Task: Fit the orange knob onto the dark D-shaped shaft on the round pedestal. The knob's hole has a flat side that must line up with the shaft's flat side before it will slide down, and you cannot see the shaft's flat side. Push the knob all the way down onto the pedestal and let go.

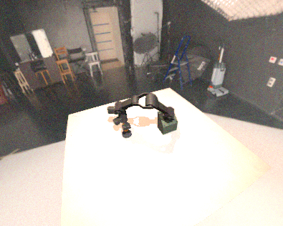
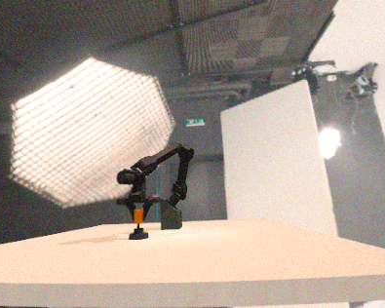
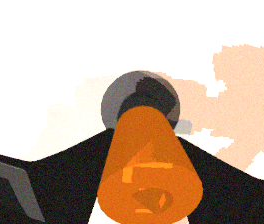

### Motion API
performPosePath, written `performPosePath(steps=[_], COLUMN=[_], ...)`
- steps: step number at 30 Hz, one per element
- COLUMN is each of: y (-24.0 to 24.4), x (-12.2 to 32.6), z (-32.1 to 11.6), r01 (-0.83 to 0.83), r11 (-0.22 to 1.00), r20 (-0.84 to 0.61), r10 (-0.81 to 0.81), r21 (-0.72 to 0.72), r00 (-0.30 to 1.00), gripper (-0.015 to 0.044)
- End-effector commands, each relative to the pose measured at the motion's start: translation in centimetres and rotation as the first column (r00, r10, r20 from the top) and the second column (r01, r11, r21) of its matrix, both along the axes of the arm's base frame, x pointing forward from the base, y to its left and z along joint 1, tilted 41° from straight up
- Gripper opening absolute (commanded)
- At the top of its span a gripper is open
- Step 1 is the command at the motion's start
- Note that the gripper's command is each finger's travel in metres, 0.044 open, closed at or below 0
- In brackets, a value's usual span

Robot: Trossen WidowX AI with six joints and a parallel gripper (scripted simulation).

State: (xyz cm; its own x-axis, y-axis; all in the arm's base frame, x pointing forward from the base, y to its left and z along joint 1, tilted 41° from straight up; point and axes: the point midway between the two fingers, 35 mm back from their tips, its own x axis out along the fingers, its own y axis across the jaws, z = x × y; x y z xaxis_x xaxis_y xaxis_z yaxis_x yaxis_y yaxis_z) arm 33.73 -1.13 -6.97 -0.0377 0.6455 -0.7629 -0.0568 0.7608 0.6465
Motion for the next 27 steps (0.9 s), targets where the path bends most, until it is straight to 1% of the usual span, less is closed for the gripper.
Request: performPosePath(steps=[1, 4, 27], y=[-0.16, -0.13, 0.23], x=[0.22, 0.27, -0.02], z=[0.20, 0.12, -0.20], r01=[-0.072, -0.136, -0.136], r11=[0.997, 0.991, 0.991], r20=[0.067, 0.121, 0.121], r10=[0.072, 0.135, 0.135], r21=[0.000, -0.002, -0.002], r00=[0.995, 0.983, 0.983], gripper=[0.0000, 0.0000, 0.0000])
